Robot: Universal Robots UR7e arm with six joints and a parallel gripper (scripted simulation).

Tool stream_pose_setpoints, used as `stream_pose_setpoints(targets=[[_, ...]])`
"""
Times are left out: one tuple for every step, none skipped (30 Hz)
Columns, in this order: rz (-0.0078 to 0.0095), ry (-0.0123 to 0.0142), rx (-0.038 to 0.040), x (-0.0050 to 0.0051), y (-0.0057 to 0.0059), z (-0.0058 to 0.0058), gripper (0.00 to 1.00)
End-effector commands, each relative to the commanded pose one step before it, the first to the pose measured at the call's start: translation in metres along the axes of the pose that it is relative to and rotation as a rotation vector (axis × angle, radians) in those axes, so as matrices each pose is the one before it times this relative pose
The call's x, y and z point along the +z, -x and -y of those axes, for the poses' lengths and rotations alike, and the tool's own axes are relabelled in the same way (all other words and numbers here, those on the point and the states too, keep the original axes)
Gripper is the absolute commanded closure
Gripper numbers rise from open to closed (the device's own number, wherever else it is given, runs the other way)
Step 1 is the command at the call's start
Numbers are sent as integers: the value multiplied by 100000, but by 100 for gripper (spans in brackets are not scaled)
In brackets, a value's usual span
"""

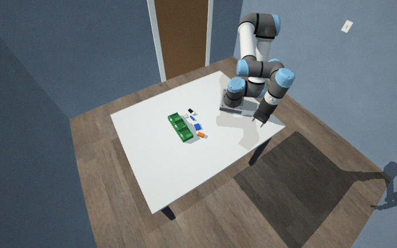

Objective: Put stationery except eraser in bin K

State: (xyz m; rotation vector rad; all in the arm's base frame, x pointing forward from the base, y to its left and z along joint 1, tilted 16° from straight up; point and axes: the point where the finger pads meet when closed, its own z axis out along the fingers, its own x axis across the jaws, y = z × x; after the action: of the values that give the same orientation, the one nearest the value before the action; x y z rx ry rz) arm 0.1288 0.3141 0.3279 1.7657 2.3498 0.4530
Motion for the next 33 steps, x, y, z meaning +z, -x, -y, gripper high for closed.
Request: stream_pose_setpoints(targets=[[-75, 109, 12, -40, -12, -28, 0], [0, 0, 0, 0, 0, 0, 0], [0, 0, 0, 0, 0, 0, 0], [0, 0, 0, 0, 0, 0, 0], [0, 0, 0, 0, 0, 0, 0], [0, 0, 0, 0, 0, 0, 0], [0, 0, 0, 0, 0, 0, 0], [0, 0, 0, 0, 0, 0, 0], [0, 0, 0, 0, 0, 0, 0], [0, 0, 0, 0, 0, 0, 0], [0, 0, 0, 0, 0, 0, 0], [0, 0, 0, 0, 0, 0, 0], [0, 0, 0, 0, 0, 0, 0], [0, 0, 0, 0, 0, 0, 0], [0, 0, 0, 0, 0, 0, 0], [0, 0, 0, 0, 0, 0, 0], [0, 0, 0, 0, 0, 0, 0], [0, 0, 0, 827, -63, 75, 69], [0, 0, 0, 827, -63, 75, 69], [0, 0, 0, 827, -63, 75, 69], [0, 0, 0, 827, -62, 75, 69], [0, 0, 0, 827, -62, 75, 69], [0, 0, 0, 827, -62, 75, 69], [0, 0, 0, 827, -63, 75, 69], [0, 0, 0, 827, -63, 75, 69], [0, 1, 0, 834, -69, 71, 69], [0, 0, 0, 828, -63, 75, 69], [0, -1, 0, 333, -20, 34, 69], [0, 0, 0, 1, -2, -1, 69], [0, 0, 0, 1, -2, -1, 69], [0, 0, 0, 1, -1, -1, 69], [0, 0, 0, 1, -1, 0, 69], [0, 0, 0, 0, 0, 0, 69]])
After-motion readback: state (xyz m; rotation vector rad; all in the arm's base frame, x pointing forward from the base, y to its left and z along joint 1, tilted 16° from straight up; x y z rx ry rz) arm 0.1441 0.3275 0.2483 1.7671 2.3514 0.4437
